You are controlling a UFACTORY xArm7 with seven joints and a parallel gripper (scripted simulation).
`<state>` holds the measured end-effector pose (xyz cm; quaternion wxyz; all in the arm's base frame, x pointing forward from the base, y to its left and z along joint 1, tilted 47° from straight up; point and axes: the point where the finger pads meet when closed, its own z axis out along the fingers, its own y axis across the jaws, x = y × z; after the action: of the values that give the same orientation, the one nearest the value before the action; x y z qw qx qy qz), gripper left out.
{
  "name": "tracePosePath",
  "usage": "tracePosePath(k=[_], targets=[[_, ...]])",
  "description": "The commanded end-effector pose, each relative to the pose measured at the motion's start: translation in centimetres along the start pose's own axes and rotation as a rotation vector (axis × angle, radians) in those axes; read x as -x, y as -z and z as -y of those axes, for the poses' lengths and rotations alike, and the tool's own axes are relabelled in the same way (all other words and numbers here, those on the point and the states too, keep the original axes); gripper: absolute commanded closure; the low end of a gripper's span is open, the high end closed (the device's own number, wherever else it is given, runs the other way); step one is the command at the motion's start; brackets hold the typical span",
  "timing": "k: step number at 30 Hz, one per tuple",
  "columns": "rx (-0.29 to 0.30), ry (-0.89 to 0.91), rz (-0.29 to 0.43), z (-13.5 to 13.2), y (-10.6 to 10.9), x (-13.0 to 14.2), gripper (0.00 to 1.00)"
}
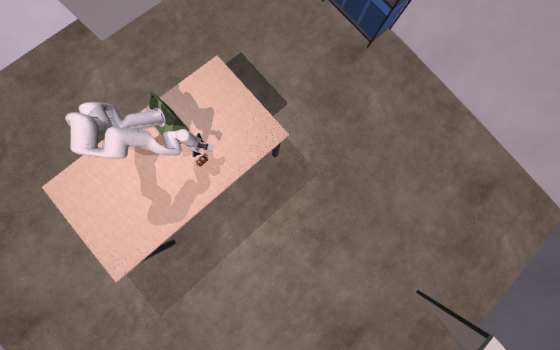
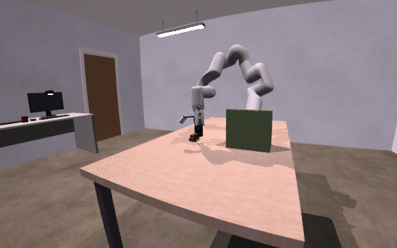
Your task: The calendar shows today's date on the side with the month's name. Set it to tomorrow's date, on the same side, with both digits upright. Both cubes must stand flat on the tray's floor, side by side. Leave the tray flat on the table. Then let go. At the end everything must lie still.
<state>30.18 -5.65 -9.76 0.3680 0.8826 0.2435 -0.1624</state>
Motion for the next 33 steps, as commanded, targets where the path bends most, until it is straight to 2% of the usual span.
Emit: tracePosePath(k=[1,8,12,22,26,33], targets=[[0.002,-0.008,-0.004,1.4,0.1,-1.0,0.0],[0.001,-0.063,-0.004,1.7,0.1,-1.1,0.0],[0.001,-0.083,-0.004,3.7,0.1,-2.2,0.0],[0.001,-0.158,-0.004,4.5,0.1,-2.6,0.0],[0.001,-0.158,-0.004,6.3,0.1,-3.7,0.0],[0.001,-0.158,-0.004,6.3,-0.3,-3.7,0.0]])
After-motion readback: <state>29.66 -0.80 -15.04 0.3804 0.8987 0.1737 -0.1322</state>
